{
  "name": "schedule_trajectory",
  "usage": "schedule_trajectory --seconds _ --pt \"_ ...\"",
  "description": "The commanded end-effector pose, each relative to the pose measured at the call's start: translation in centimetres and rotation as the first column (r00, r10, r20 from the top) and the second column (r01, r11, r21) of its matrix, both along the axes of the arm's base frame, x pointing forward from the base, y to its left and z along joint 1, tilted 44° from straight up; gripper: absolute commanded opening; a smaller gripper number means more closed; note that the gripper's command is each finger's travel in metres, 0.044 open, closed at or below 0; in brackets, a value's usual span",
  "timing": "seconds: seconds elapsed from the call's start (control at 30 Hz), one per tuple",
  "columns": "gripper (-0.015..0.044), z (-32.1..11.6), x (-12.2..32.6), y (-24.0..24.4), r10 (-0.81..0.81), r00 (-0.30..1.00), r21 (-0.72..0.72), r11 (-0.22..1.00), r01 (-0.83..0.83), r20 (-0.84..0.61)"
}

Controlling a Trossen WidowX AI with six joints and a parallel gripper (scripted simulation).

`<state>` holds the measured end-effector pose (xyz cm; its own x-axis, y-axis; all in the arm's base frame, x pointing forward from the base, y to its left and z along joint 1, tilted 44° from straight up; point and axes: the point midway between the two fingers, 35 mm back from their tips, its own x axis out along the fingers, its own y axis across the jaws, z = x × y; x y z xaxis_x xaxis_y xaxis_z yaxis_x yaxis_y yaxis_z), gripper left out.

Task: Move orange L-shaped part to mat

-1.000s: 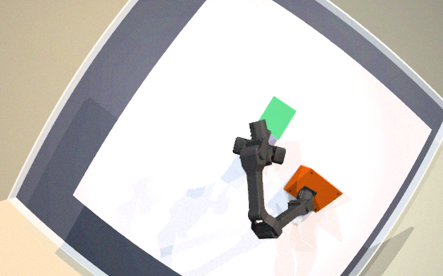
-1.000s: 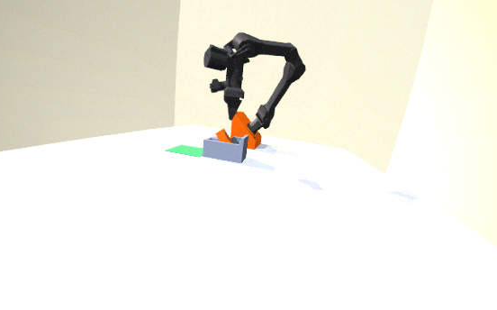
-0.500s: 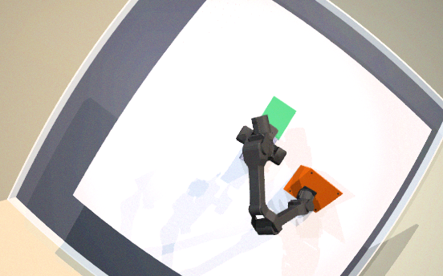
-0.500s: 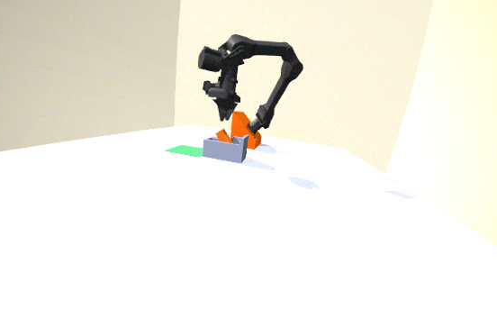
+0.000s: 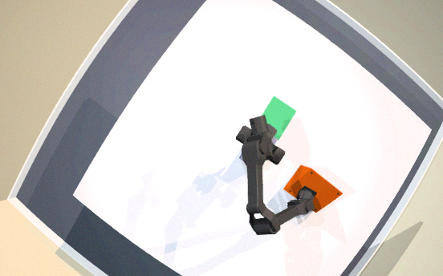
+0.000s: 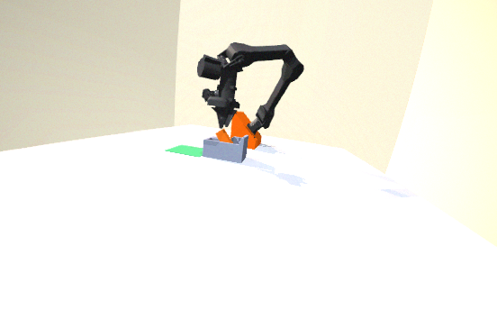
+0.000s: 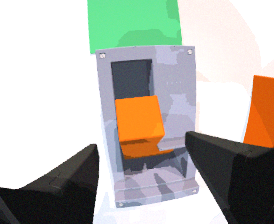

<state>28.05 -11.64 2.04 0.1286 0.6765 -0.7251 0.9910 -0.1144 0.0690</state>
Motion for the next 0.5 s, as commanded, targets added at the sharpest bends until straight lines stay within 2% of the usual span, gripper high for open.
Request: schedule_trajectory --seconds 0.0,0.47 --pt "0.028 -0.6 0.1 0.6 -0.003 1.0 0.005 1.0 0.003 -0.003" --pt "0.028 -2.2 0.4 2.1 -0.003 1.0 0.006 1.0 0.003 -0.002"
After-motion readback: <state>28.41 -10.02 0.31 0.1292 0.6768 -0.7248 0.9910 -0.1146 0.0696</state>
